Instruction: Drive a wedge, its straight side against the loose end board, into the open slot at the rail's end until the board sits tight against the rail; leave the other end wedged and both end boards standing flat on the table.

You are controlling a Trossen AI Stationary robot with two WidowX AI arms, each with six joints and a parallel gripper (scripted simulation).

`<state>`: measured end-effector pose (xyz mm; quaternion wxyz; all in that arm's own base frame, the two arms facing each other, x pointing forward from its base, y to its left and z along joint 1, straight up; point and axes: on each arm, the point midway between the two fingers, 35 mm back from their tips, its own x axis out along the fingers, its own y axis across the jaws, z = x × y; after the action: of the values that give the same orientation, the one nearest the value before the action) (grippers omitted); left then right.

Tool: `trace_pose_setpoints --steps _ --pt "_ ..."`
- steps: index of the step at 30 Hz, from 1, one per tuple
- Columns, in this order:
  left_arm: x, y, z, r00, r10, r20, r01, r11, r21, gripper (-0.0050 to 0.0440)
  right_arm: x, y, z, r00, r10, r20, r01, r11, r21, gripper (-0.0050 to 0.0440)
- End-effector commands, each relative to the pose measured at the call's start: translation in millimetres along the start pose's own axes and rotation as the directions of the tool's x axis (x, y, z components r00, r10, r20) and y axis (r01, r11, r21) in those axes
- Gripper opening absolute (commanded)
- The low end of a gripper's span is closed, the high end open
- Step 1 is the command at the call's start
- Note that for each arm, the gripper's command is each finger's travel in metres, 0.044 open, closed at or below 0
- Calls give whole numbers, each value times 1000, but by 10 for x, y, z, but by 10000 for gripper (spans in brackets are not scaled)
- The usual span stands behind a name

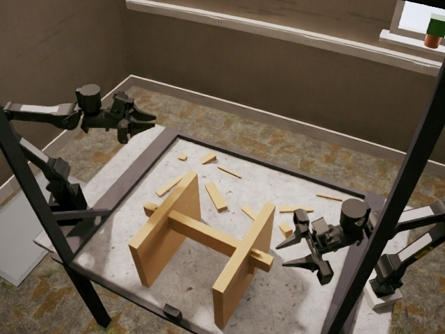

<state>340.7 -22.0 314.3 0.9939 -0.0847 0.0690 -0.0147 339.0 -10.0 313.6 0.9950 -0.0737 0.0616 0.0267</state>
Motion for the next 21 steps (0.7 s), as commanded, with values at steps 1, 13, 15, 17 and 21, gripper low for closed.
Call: trace_pose_setpoints --steps 1,13,15,17,21 --pt "-145 88 73 994 -21 110 13 997 75 207 -129 54 75 994 -51 100 45 997 63 204" --pt "-329 206 140 974 -3 227 -39 982 184 207 -301 108 138 974 -86 208 50 984 171 204" --pt "-312 202 144 975 -1 220 -40 983 179 207 -281 103 144 976 -82 201 49 985 165 204" --pt "-293 193 154 977 -1 215 -37 984 172 207 -259 97 156 978 -80 195 49 986 157 204" --pt "-264 195 74 982 5 188 -36 986 160 207 -248 92 129 981 -74 181 48 988 146 204"
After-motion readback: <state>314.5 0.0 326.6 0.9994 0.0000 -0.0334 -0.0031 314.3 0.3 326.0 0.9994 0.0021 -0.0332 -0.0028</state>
